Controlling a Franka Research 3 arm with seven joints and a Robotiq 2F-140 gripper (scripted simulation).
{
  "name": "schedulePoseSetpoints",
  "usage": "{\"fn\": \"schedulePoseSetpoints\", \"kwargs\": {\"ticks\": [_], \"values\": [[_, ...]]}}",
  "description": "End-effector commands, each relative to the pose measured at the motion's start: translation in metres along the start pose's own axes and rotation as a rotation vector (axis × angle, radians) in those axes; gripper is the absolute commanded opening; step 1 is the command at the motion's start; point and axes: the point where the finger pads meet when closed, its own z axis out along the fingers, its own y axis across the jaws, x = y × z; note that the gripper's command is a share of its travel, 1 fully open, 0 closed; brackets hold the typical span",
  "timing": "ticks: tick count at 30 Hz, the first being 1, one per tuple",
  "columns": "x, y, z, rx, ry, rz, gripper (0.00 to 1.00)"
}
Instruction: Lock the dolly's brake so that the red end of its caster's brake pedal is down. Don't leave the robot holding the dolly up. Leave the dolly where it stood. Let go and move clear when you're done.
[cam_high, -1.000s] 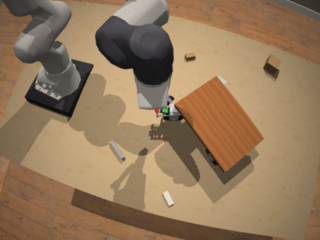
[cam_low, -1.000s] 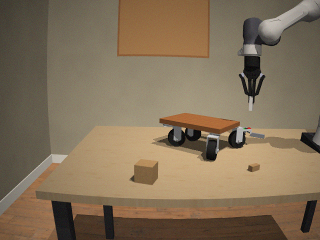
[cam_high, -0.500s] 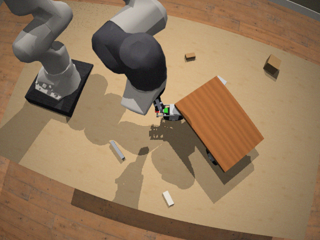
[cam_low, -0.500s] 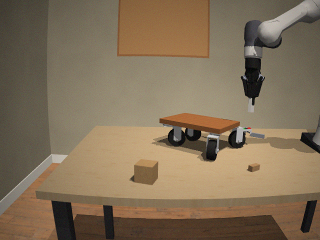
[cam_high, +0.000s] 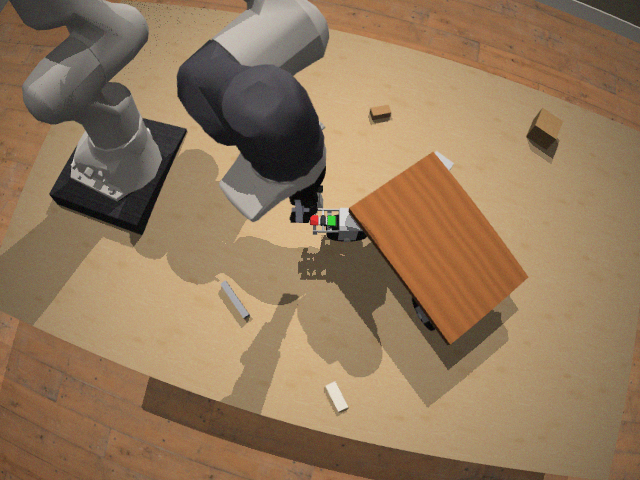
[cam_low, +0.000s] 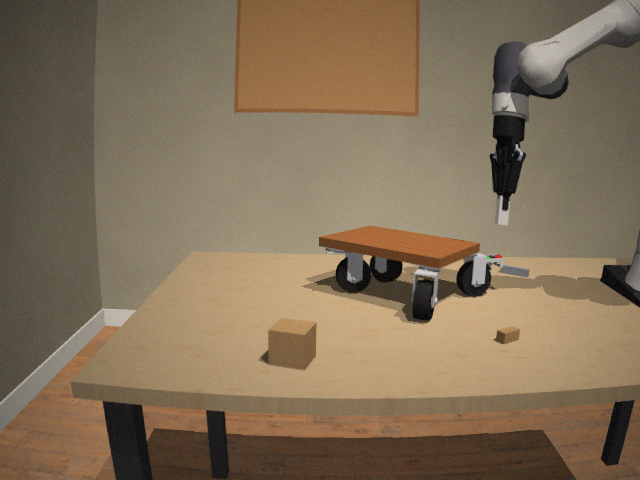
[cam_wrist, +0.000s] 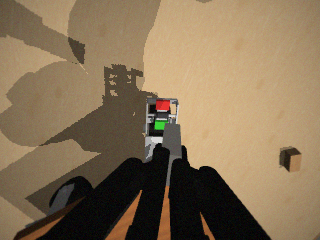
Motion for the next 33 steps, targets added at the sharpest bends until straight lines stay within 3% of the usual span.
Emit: {"fn": "schedulePoseSetpoints", "kwargs": {"ticks": [1, 33], "values": [[-0.0028, -0.0005, -0.0010, 0.033, -0.001, 0.277, 0.00], [-0.0017, -0.0016, 0.0082, 0.112, -0.016, 1.056, 0.00]]}}
